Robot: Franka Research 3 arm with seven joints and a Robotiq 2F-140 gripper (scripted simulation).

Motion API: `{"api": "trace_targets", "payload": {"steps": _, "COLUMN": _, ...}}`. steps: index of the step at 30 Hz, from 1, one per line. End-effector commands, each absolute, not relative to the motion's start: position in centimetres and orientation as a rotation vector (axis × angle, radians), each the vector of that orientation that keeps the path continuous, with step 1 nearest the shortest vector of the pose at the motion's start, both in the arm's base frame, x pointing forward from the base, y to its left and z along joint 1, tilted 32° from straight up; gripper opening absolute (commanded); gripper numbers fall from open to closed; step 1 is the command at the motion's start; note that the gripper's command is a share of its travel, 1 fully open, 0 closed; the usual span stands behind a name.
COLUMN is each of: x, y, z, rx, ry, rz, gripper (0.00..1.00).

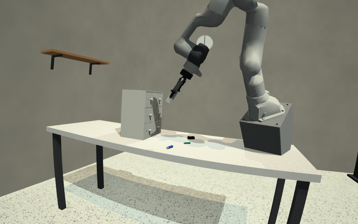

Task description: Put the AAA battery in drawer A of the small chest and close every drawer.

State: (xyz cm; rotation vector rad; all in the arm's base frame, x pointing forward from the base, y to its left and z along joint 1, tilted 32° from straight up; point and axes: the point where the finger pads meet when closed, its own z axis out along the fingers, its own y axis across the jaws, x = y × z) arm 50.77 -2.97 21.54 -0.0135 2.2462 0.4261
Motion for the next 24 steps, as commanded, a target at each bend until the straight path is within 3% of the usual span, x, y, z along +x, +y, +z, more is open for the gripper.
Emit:
{"api": "trace_targets", "payload": {"steps": 1, "x": 49.3, "y": -3.5, "z": 21.8, "rx": 0.137, "ry": 2.451, "rz": 0.591, "gripper": 1.0}}
{"api": "trace_targets", "payload": {"steps": 24, "x": 44.8, "y": -4.6, "z": 23.8, "rx": 0.046, "ry": 2.75, "rz": 0.658, "gripper": 1.0}}
